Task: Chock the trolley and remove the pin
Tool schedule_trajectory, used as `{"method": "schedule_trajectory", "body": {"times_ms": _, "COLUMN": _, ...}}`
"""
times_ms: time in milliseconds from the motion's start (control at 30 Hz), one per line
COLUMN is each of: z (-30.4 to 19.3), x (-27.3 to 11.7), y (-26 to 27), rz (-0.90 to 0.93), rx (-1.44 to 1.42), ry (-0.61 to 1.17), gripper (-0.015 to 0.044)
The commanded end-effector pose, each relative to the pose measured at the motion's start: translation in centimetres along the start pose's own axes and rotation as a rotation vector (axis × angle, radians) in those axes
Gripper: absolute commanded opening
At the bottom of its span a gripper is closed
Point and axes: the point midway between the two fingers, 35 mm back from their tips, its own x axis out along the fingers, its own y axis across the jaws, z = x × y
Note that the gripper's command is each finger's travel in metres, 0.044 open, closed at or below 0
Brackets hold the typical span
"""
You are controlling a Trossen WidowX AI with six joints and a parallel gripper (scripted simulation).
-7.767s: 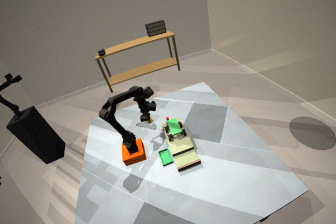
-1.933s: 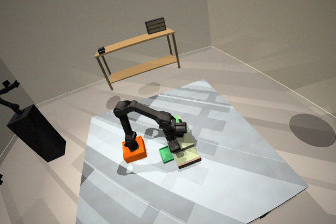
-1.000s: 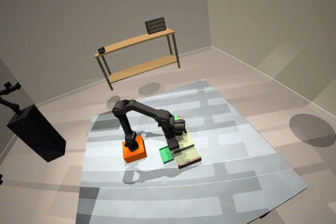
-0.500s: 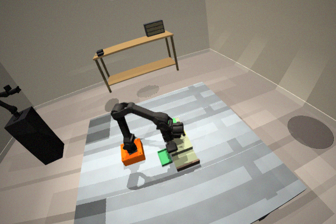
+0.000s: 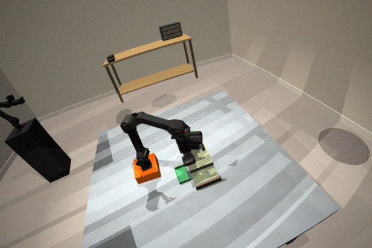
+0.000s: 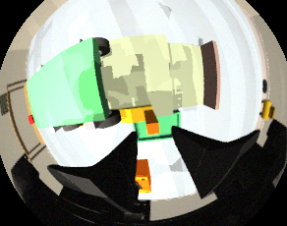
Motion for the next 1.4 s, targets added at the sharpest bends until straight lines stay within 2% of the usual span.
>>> {"method": "schedule_trajectory", "body": {"times_ms": 0, "z": 0.1, "x": -1.5, "y": 0.1, "rz": 0.001, "rx": -0.007, "ry": -0.01, "gripper": 0.019}}
{"method": "schedule_trajectory", "body": {"times_ms": 133, "z": 0.2, "x": -2.1, "y": 0.1, "rz": 0.001, "rx": -0.007, "ry": -0.01, "gripper": 0.019}}
{"method": "schedule_trajectory", "body": {"times_ms": 267, "z": 0.1, "x": -1.3, "y": 0.0, "rz": -0.001, "rx": 0.0, "ry": -0.004, "gripper": 0.0295}}
{"method": "schedule_trajectory", "body": {"times_ms": 400, "z": 2.5, "x": -3.5, "y": 1.2, "rz": -0.035, "rx": -0.021, "ry": -0.124, "gripper": 0.019}}
{"method": "schedule_trajectory", "body": {"times_ms": 1367, "z": 4.5, "x": -4.1, "y": 12.9, "rz": 0.152, "rx": 1.037, "ry": 0.003, "gripper": 0.019}}
